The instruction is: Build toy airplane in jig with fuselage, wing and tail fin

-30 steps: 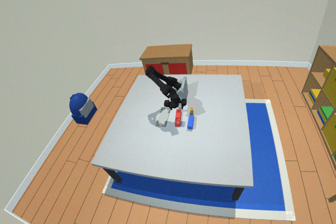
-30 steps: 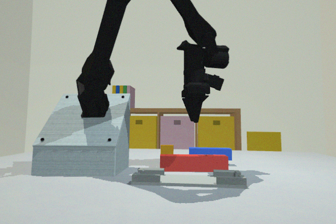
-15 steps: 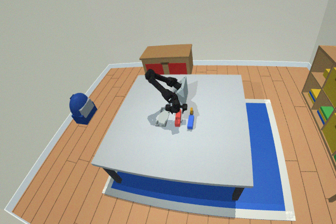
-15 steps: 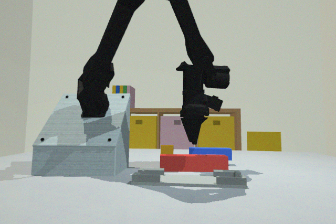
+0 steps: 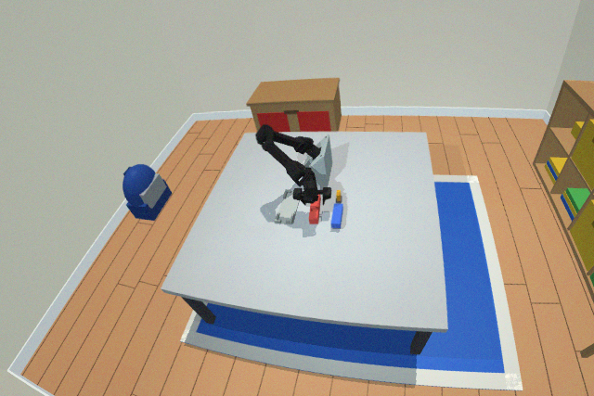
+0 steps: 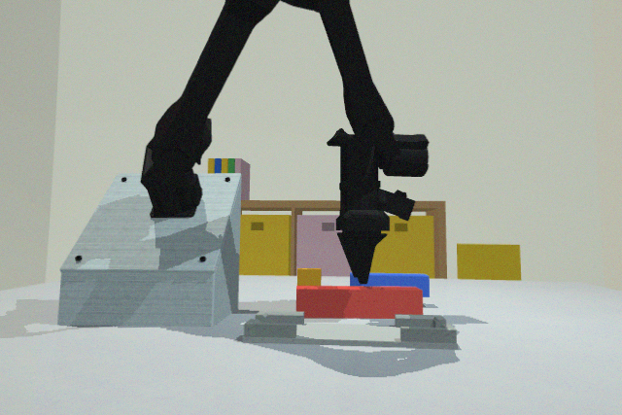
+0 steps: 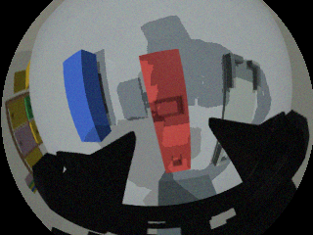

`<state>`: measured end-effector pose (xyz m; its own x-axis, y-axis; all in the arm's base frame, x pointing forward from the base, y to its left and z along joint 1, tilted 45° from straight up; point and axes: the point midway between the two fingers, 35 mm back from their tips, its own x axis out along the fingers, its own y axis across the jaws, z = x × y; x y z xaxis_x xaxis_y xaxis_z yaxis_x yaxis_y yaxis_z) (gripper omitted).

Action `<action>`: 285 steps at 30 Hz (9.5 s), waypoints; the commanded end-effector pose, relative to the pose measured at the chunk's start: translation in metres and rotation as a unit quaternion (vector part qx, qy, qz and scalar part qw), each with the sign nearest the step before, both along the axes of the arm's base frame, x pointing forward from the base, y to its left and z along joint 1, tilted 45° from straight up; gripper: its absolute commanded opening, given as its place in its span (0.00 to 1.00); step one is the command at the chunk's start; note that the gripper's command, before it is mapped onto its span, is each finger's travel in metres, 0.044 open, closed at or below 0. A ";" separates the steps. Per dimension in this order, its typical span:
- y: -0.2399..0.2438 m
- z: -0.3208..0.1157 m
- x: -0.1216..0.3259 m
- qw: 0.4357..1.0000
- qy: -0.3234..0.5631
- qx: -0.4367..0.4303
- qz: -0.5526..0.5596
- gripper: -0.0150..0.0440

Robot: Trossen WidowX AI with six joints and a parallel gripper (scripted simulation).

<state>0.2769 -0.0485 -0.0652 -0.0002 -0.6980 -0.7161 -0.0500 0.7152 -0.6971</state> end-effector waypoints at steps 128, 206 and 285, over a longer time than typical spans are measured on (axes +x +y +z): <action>-0.044 0.103 -0.003 1.000 -0.009 0.011 -0.009 0.25; -0.126 0.100 -0.022 1.000 -0.017 -0.010 -0.023 0.54; 0.140 -0.032 0.055 0.999 -0.024 0.001 -0.027 1.00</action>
<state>0.3281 0.0870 -0.0923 -0.0037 -0.7012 -0.7129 -0.0082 0.7129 -0.7012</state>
